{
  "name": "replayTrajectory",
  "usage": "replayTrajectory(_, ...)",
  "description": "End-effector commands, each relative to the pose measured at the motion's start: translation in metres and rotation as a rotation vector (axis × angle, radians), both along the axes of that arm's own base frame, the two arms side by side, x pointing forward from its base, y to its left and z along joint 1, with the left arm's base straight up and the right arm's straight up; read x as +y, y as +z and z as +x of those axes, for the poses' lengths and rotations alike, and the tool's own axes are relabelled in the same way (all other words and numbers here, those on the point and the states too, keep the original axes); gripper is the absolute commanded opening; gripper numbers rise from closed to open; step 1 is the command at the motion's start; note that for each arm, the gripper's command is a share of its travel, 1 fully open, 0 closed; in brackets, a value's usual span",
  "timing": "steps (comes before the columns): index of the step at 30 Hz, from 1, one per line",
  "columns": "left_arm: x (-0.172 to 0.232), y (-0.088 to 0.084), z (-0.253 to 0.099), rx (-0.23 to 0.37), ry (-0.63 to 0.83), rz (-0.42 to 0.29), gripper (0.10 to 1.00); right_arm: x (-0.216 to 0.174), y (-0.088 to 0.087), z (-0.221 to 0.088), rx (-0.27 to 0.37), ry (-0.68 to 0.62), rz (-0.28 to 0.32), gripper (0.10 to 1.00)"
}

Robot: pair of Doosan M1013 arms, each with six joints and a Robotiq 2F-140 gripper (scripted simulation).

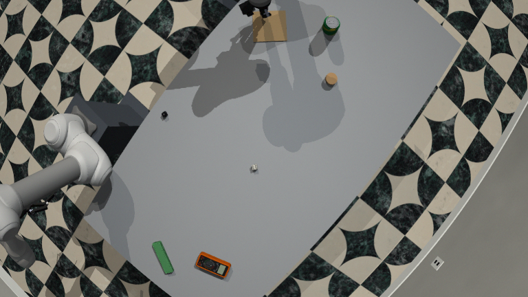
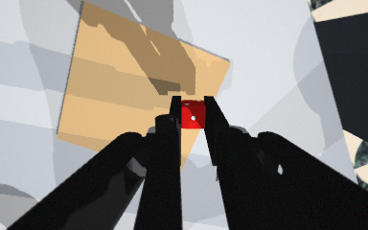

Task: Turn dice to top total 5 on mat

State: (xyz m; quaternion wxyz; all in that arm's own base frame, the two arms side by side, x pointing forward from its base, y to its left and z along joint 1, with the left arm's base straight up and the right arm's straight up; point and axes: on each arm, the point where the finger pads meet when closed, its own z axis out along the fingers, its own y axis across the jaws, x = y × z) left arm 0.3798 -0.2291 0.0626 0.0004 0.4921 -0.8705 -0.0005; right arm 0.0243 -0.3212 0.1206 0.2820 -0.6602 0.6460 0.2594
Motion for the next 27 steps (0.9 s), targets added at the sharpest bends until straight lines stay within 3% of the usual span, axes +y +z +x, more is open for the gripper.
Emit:
replayTrajectory(1, -0.0004, -0.0106, 0.0009, -0.001, 0.0, 0.0, 0.184, -0.0003, 0.0004, 0.0001, 0.0, 0.0, -0.001, 1.0)
replayTrajectory(9, -0.0004, -0.0189, 0.0011, -0.001, 0.0, 0.0, 0.184, -0.0003, 0.0004, 0.0001, 0.0, 0.0, -0.001, 1.0)
replayTrajectory(27, -0.0004, -0.0193, 0.0011, -0.001, 0.0, 0.0, 0.184, -0.0003, 0.0004, 0.0001, 0.0, 0.0, -0.001, 1.0)
